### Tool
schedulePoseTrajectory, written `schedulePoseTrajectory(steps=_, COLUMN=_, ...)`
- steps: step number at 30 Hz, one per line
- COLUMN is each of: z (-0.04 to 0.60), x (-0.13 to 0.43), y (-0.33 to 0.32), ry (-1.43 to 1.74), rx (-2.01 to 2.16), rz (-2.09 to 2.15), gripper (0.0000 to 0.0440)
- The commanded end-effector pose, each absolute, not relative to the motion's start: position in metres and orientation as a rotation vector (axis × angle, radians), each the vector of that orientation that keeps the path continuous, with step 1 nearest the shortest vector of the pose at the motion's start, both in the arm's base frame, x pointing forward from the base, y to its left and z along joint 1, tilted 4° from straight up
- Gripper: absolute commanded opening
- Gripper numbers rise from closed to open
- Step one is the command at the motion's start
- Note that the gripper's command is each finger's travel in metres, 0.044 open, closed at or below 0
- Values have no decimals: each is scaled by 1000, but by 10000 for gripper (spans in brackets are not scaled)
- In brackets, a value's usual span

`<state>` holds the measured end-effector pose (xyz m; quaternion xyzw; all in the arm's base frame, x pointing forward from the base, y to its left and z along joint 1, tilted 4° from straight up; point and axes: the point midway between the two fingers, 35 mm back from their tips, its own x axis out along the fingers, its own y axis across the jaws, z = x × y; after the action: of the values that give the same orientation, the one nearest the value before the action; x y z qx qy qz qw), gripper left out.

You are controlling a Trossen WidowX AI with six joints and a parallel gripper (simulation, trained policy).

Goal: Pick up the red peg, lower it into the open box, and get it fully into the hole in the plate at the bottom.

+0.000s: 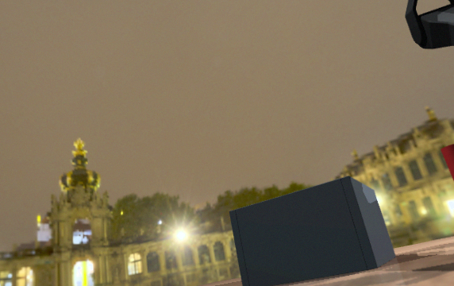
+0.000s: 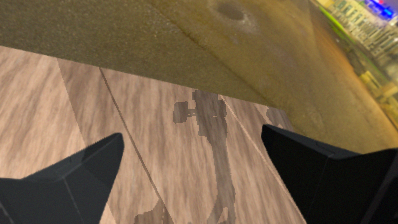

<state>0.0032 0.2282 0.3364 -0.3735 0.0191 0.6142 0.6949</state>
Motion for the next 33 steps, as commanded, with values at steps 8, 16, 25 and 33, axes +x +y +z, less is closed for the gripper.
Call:
schedulePoseTrajectory(steps=8, z=316, x=39, y=238, ry=368, rx=-601, rz=1220, gripper=440)
schedulePoseTrajectory(steps=16, z=294, x=66, y=238, ry=589, rx=-446, rz=1075, gripper=440)
schedulePoseTrajectory(steps=25, z=266, x=95, y=230, ry=812, rx=-269, rz=884, gripper=440)
schedulePoseTrajectory(steps=33, z=241, x=117, y=217, ry=983, rx=-108, rz=692, gripper=440)
